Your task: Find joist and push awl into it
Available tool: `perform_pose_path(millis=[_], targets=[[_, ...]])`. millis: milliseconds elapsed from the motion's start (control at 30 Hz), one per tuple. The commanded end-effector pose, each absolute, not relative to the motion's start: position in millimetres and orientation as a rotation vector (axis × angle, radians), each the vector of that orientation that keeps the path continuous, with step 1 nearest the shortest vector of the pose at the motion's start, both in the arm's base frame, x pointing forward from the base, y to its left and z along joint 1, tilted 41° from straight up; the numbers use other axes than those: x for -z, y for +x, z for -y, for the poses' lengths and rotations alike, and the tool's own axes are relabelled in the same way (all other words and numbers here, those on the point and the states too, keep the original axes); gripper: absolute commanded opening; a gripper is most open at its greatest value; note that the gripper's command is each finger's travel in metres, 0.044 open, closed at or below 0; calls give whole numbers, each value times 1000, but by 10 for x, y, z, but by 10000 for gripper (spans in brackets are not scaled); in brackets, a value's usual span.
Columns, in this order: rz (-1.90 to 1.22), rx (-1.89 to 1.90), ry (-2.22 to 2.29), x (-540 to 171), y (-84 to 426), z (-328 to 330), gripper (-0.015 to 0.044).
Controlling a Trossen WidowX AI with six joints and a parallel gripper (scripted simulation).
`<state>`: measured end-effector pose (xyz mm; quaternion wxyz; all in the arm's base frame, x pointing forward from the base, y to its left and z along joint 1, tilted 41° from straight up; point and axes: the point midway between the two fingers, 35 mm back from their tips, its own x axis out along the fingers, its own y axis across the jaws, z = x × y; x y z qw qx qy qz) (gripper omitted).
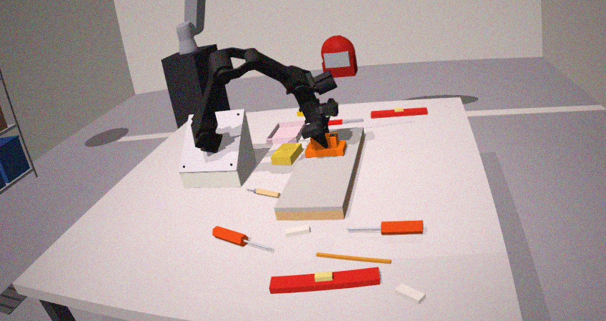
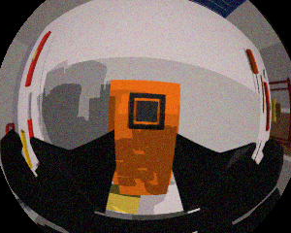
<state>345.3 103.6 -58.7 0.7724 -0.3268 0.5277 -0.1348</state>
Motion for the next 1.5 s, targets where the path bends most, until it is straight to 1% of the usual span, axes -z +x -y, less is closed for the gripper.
perform_pose_path(millis=[0,1467], targets=[[-1141,304,-708,461,3477,-878,0],[-1139,310,-716,-528,3679,248,0]])
